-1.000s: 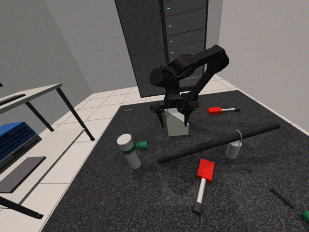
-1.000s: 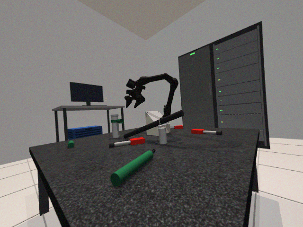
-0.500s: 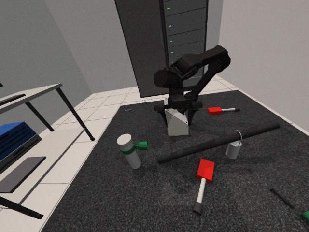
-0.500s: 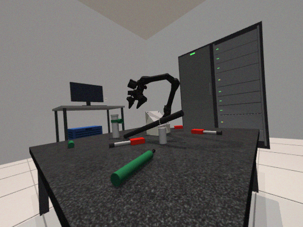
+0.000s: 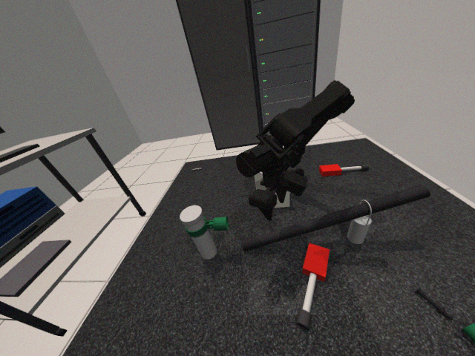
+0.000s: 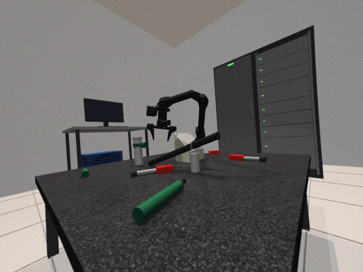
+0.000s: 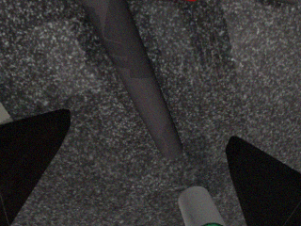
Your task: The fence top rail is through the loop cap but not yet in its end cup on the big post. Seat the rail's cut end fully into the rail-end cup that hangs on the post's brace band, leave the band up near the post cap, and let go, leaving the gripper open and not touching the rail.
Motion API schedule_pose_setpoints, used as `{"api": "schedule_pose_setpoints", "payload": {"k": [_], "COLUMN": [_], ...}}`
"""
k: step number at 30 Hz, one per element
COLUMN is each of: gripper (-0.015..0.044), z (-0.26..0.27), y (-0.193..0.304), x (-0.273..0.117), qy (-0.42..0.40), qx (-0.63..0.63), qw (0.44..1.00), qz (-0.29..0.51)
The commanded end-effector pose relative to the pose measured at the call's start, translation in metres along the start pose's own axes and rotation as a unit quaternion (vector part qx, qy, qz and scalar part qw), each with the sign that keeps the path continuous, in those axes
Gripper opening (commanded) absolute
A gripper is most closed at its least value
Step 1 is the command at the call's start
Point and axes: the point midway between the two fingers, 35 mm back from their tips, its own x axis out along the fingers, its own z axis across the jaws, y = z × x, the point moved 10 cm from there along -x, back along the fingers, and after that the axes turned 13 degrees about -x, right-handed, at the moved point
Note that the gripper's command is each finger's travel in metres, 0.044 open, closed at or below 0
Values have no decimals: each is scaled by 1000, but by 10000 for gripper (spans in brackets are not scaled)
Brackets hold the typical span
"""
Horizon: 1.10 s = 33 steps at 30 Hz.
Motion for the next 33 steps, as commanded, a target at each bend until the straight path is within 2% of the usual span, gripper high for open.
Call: {"api": "schedule_pose_setpoints", "payload": {"k": [1,12,18,33], "gripper": [440,440,440,440], "z": [-12,-12,-6,-3], "y": [-6,-6,-5,-4], "x": [29,29,63,85], "qy": [-80,-82,-82,-82], "qx": [-268,-275,-276,-276], "qw": [960,958,958,958], "qz": [-3,-3,-4,-4]}}
